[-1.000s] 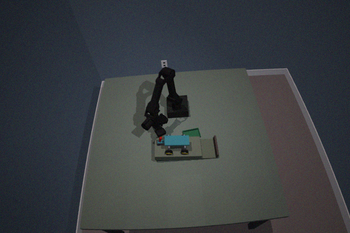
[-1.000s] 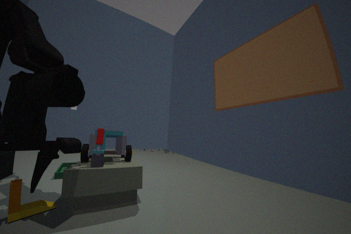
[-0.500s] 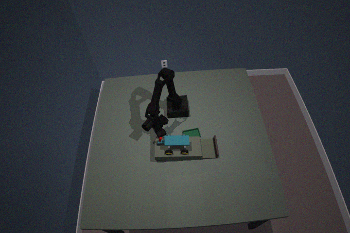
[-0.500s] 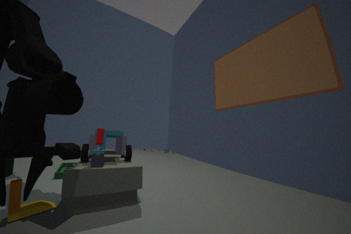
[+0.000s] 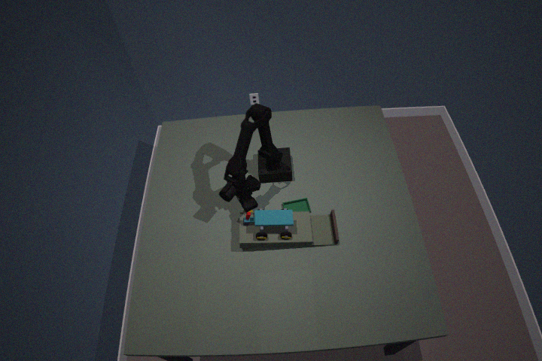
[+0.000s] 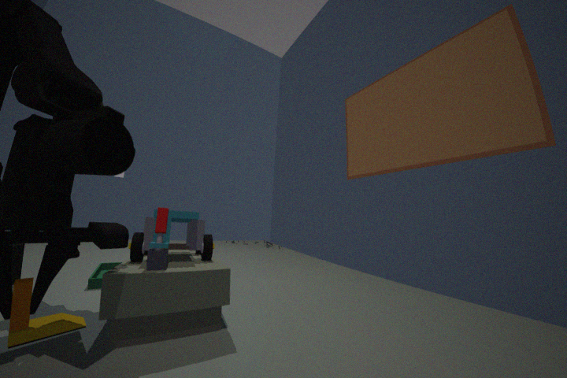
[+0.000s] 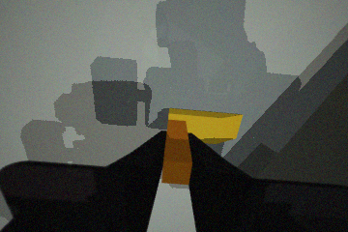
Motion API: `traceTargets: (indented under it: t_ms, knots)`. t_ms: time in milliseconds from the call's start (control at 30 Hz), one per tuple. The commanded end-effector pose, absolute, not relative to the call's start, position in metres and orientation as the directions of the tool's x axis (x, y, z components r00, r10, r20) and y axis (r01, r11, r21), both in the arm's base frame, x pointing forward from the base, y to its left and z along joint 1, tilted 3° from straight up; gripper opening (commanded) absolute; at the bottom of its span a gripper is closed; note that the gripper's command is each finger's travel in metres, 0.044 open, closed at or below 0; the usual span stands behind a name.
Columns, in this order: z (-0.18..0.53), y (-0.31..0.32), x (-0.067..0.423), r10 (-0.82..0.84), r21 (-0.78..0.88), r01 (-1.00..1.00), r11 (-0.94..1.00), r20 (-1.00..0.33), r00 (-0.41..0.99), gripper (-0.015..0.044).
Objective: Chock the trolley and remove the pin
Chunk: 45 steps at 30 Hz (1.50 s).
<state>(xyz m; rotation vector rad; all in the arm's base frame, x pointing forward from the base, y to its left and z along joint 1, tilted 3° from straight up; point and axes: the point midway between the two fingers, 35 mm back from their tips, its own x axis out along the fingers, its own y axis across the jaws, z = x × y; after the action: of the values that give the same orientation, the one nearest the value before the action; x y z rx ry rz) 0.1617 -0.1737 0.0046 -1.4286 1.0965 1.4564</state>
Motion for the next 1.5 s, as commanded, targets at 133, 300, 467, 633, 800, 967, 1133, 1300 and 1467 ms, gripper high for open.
traceTargets:
  t_ms: [133,300,467,633,800,967,1133,1300,1467]
  knots:
    - [0.033,-0.173,0.162,-0.034,0.035,-0.951,-0.306,-0.999,-0.025,0.0000]
    - [0.048,-0.172,0.161,-0.034,0.035,-0.951,-0.306,-0.999,-0.025,0.0000]
    - [0.063,-0.171,0.161,-0.034,0.035,-0.951,-0.306,-0.999,-0.025,0.0000]
    - [0.077,-0.170,0.161,-0.034,0.035,-0.951,-0.306,-0.999,-0.025,0.0000]
    - [0.091,-0.170,0.162,-0.034,0.035,-0.951,-0.306,-0.999,-0.025,0.0000]
    - [0.104,-0.170,0.163,-0.034,0.034,-0.951,-0.306,-0.999,-0.025,0.0000]
    - [0.117,-0.171,0.165,-0.034,0.034,-0.951,-0.306,-0.999,-0.025,0.0000]
    - [0.131,-0.171,0.167,-0.034,0.034,-0.951,-0.306,-0.999,-0.025,0.0000]
    - [0.139,-0.171,0.169,-0.034,0.034,-0.951,-0.306,-0.999,-0.025,0.0000]
